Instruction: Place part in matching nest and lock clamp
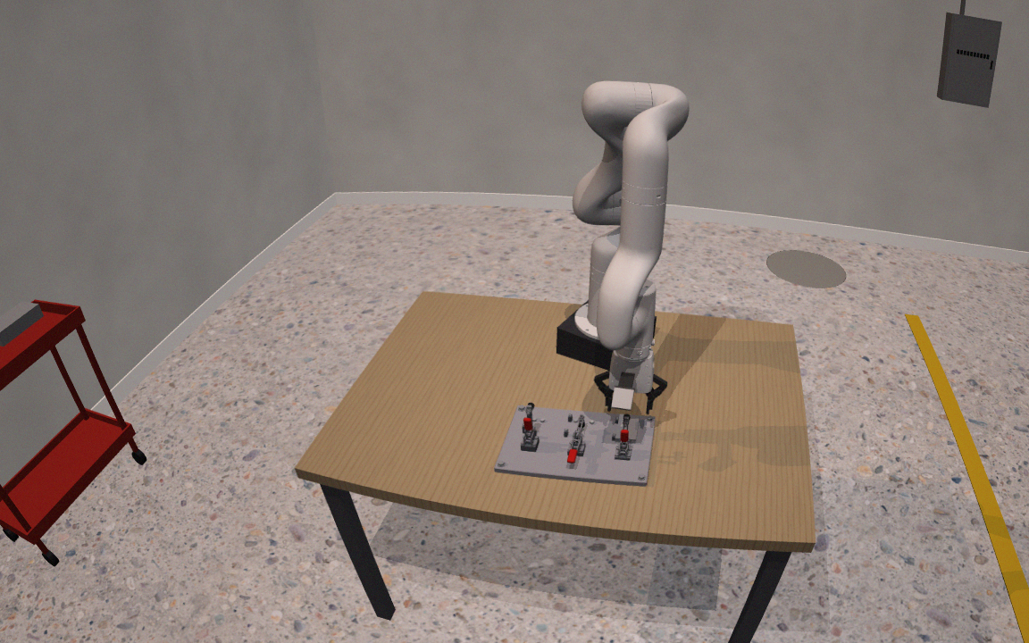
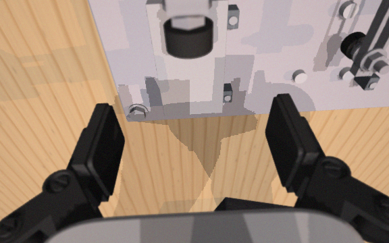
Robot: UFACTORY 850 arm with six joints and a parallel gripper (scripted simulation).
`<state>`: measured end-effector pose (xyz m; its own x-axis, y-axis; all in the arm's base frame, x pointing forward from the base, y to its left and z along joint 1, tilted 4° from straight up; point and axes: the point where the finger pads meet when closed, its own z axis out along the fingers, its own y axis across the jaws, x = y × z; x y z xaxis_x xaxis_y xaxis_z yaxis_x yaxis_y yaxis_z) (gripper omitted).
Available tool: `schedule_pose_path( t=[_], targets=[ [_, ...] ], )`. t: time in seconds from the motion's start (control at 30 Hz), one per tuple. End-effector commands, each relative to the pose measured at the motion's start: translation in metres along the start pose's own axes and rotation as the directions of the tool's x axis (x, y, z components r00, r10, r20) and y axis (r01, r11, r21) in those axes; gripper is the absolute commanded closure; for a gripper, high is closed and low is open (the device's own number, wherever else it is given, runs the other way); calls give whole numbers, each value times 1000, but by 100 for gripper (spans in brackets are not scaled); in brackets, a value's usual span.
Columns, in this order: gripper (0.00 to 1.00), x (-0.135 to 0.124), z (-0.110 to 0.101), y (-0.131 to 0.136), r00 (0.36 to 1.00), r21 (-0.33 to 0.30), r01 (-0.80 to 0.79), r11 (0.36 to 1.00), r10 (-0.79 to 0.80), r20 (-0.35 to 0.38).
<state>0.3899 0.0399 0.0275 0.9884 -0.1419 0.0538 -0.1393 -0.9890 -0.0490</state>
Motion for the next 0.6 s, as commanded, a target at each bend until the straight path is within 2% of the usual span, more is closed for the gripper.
schedule_pose_path(
  t=[0.0, 0.57],
  targets=[
    [0, 1, -3, 0, 1000, 11, -1, 1000, 0, 30],
    [0, 1, -9, 0, 1000, 11, -1, 1000, 0, 30]
  ],
)
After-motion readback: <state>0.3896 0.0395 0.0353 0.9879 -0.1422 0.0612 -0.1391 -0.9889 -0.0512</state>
